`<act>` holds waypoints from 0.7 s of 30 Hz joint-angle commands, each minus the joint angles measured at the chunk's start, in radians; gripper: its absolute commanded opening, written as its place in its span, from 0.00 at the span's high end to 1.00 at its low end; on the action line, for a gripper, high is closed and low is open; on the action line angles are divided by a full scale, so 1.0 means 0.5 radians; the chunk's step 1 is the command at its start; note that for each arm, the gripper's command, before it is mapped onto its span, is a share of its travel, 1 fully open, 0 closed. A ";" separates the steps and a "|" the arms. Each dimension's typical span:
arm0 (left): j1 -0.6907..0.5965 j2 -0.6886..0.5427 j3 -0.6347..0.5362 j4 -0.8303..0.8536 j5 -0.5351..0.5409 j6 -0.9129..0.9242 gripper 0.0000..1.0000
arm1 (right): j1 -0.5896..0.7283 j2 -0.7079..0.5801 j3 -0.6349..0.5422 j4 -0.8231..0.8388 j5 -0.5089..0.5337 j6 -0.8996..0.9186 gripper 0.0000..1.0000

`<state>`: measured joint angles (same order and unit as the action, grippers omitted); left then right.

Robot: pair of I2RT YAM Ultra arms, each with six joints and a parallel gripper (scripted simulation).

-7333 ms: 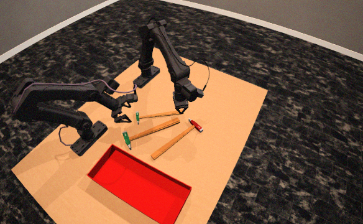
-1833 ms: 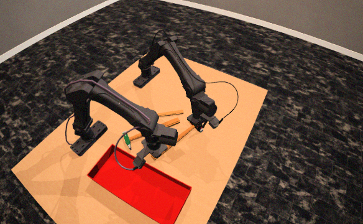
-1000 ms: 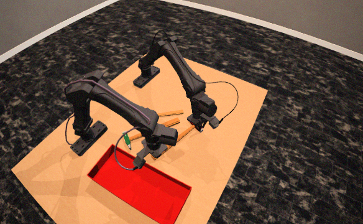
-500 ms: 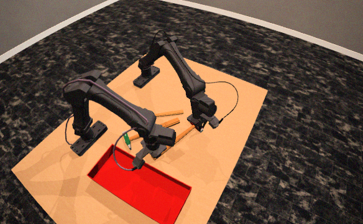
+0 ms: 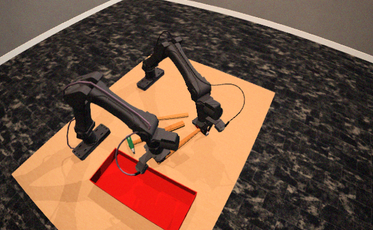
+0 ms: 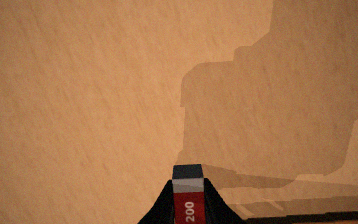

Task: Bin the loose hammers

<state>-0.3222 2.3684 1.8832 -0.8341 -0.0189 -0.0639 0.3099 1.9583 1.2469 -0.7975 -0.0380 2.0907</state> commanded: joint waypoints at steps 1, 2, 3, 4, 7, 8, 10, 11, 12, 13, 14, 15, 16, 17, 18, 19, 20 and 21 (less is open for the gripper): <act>0.081 -0.033 0.005 0.000 -0.173 0.012 0.87 | -0.058 -0.027 -0.076 -0.092 0.151 0.007 0.78; 0.074 -0.033 0.005 0.005 -0.191 0.006 0.87 | -0.058 -0.027 -0.076 -0.092 0.151 0.007 0.78; 0.074 -0.033 0.005 0.005 -0.191 0.006 0.87 | -0.058 -0.027 -0.076 -0.092 0.151 0.007 0.78; 0.074 -0.033 0.005 0.005 -0.191 0.006 0.87 | -0.058 -0.027 -0.076 -0.092 0.151 0.007 0.78; 0.058 -0.031 0.005 0.006 -0.155 -0.001 0.87 | -0.023 0.043 0.038 -0.142 0.121 0.004 0.78; 0.053 -0.029 0.007 0.003 -0.130 0.012 0.87 | -0.003 0.071 0.088 -0.160 0.111 0.003 0.78; 0.036 -0.026 0.008 0.002 -0.078 0.019 0.87 | 0.043 0.111 0.160 -0.173 0.081 0.004 0.78; 0.026 -0.024 0.008 0.003 -0.051 0.016 0.87 | 0.049 0.120 0.176 -0.179 0.076 0.005 0.78; 0.019 -0.023 0.009 0.004 -0.036 0.003 0.87 | 0.049 0.123 0.181 -0.183 0.076 0.006 0.78; 0.011 -0.021 0.009 0.004 -0.020 0.002 0.87 | 0.049 0.125 0.183 -0.186 0.077 0.006 0.78; 0.000 -0.020 0.010 0.005 -0.004 0.000 0.87 | 0.050 0.126 0.185 -0.188 0.077 0.006 0.78; 0.004 -0.020 0.010 0.004 -0.004 0.000 0.87 | 0.050 0.127 0.186 -0.189 0.077 0.007 0.78; 0.004 -0.020 0.010 0.004 -0.004 0.000 0.87 | 0.050 0.127 0.186 -0.189 0.077 0.007 0.78; 0.004 -0.020 0.010 0.004 -0.004 0.000 0.87 | 0.050 0.128 0.187 -0.189 0.077 0.007 0.78; 0.004 -0.020 0.010 0.004 -0.004 0.000 0.75 | 0.050 0.128 0.187 -0.190 0.077 0.007 0.78; 0.004 -0.020 0.010 0.004 -0.004 0.000 0.71 | 0.050 0.128 0.187 -0.190 0.077 0.007 0.78; 0.004 -0.020 0.010 0.004 -0.004 0.000 0.71 | 0.050 0.128 0.187 -0.190 0.077 0.007 0.78; 0.004 -0.020 0.010 0.004 -0.004 0.000 0.71 | 0.050 0.128 0.187 -0.190 0.077 0.007 0.78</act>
<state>-0.3191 2.3695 1.8824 -0.8341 -0.0193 -0.0643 0.3248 2.0041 1.3155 -0.8677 -0.0151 2.0914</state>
